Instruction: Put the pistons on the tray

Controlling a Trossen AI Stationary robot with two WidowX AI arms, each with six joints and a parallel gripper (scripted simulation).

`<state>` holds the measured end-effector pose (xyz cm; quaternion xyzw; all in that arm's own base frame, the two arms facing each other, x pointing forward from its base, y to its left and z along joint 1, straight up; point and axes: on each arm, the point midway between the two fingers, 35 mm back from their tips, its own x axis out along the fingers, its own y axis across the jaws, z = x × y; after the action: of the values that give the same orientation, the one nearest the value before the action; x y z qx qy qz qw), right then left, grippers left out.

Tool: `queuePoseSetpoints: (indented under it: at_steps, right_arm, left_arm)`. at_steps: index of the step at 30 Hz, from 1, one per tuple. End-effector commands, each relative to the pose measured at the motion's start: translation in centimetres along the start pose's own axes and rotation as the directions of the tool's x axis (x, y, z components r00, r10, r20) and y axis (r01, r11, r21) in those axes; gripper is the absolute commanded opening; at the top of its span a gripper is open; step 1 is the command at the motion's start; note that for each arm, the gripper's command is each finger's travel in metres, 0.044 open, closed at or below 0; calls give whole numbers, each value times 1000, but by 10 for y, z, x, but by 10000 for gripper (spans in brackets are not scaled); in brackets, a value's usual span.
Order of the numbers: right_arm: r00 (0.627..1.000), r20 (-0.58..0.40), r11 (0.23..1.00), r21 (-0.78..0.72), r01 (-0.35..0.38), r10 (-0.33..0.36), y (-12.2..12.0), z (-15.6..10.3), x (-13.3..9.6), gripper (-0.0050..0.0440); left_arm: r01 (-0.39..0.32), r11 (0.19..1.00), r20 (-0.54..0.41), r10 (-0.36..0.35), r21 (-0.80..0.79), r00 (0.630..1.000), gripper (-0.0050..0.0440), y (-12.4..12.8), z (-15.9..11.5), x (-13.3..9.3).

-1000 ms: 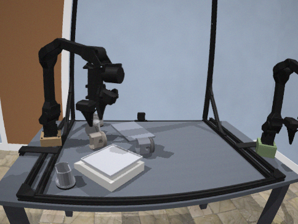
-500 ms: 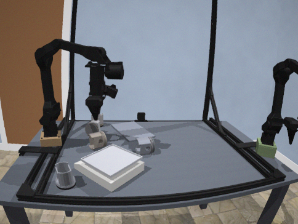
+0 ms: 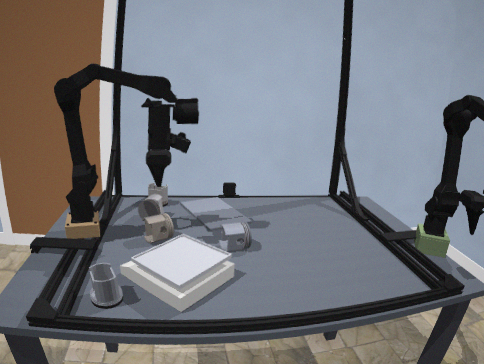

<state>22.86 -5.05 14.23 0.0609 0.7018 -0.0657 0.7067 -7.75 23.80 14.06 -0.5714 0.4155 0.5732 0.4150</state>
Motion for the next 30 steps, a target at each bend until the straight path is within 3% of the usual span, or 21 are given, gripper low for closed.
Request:
queuePoseSetpoints:
  at_steps: [1, 21, 30]
  right_arm:
    - [1000, -20, 999, -38, 17, -18, 7, -1, 1, 378]
    - [970, -129, 881, -456, 127, -206, 7, -1, 1, 378]
    - [970, -129, 881, -456, 127, -206, 7, -1, 16, 378]
  left_arm:
    - [2, 1000, -2, -2, 2, 1000, 440, 0, 0, 0]
    - [2, 1000, -2, -2, 2, 1000, 440, 0, 0, 0]
    - [2, 1000, -2, -2, 2, 1000, 440, 0, 0, 0]
